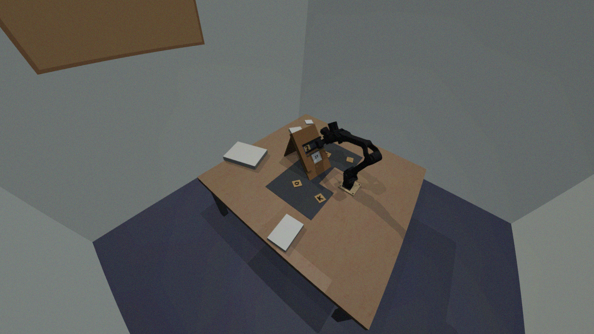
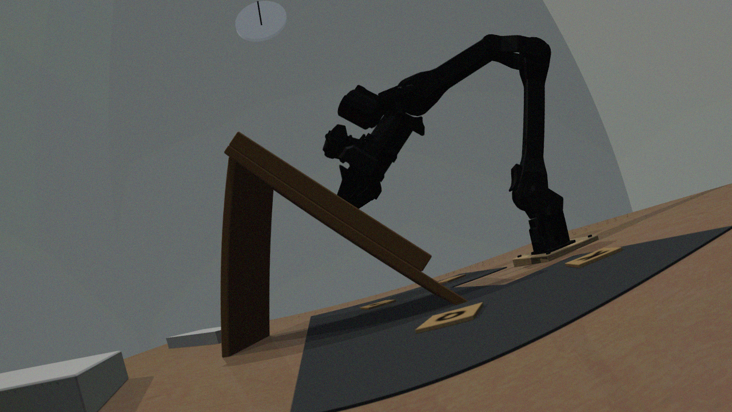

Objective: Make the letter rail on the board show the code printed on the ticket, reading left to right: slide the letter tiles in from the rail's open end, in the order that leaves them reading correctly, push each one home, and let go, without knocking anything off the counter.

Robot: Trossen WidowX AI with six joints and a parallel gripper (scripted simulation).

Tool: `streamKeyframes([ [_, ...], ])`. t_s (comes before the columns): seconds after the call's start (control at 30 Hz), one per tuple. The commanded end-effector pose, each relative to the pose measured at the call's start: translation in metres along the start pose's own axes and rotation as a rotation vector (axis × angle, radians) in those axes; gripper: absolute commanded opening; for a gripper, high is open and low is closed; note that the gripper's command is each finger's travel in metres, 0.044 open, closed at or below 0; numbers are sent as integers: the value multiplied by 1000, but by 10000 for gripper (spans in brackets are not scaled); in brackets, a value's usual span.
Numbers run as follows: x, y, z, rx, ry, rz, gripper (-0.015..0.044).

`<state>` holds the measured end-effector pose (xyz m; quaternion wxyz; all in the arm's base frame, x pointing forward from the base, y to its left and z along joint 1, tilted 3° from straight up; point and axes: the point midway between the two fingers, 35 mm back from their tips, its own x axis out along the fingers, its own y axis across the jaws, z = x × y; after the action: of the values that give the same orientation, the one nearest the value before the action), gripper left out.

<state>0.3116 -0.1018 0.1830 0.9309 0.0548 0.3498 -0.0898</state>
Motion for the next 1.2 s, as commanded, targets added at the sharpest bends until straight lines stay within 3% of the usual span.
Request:
streamKeyframes([
  [0.0, 0, 2, 0, 3, -2, -2, 0],
  [1.17, 0, 20, 0, 5, -2, 0, 0],
])
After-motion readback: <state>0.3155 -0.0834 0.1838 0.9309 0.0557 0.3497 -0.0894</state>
